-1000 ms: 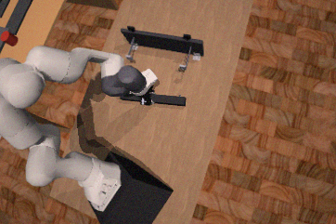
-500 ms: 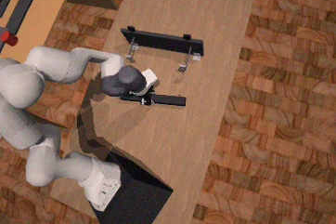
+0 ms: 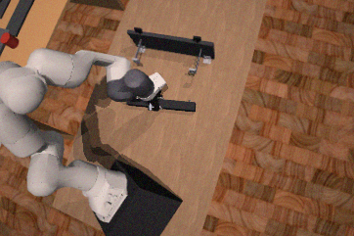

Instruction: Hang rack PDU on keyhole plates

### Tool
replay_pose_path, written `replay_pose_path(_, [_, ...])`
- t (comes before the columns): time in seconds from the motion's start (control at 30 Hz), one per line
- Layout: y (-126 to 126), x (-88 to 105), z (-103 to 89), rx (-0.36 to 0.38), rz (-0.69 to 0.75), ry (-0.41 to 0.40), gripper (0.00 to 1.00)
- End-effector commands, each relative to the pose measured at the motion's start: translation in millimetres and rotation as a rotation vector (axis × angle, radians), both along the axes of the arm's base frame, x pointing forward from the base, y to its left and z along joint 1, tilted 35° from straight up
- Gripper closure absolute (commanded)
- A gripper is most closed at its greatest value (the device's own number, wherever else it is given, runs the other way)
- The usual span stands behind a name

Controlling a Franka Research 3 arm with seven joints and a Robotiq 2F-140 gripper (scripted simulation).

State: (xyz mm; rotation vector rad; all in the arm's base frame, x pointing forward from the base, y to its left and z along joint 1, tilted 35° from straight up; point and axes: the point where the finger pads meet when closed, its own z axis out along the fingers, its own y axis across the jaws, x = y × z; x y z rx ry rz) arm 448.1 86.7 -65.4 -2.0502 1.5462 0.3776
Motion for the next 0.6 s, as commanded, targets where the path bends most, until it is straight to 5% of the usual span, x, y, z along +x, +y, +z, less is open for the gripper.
replay_pose_path(0.0, [-2, 1.0, 1.8, 0.0, -0.001, -0.003, 1.0])
replay_pose_path(0.57, [-23, -2.6, 31.3, 0.0, -0.001, -0.003, 1.0])
